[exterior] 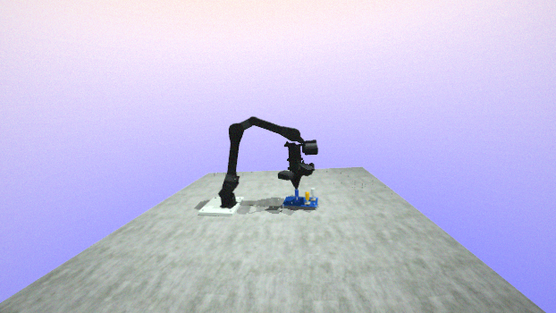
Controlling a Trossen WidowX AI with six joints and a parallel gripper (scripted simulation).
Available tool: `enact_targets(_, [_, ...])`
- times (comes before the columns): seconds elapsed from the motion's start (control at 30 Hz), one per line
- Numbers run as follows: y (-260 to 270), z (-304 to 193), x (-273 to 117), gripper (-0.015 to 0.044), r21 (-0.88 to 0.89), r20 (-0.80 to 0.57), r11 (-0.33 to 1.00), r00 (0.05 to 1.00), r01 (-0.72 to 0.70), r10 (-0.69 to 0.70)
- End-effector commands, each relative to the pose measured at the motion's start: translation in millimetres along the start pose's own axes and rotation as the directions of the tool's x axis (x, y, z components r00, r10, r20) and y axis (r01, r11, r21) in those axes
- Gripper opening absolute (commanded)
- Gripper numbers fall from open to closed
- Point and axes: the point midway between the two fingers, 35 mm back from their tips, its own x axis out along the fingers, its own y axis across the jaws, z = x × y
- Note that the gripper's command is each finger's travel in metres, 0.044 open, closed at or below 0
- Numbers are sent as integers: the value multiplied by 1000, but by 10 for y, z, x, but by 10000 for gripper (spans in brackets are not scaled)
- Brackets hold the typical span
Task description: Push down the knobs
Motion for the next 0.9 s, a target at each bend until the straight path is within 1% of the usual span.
enact_targets(0.0, [7, -1, 8, 0, 3, -1, 1000, 1000, -5, 5])
enact_targets(0.87, [7, -1, 52, 0, 3, -1, 1000, 1000, -5, 5])
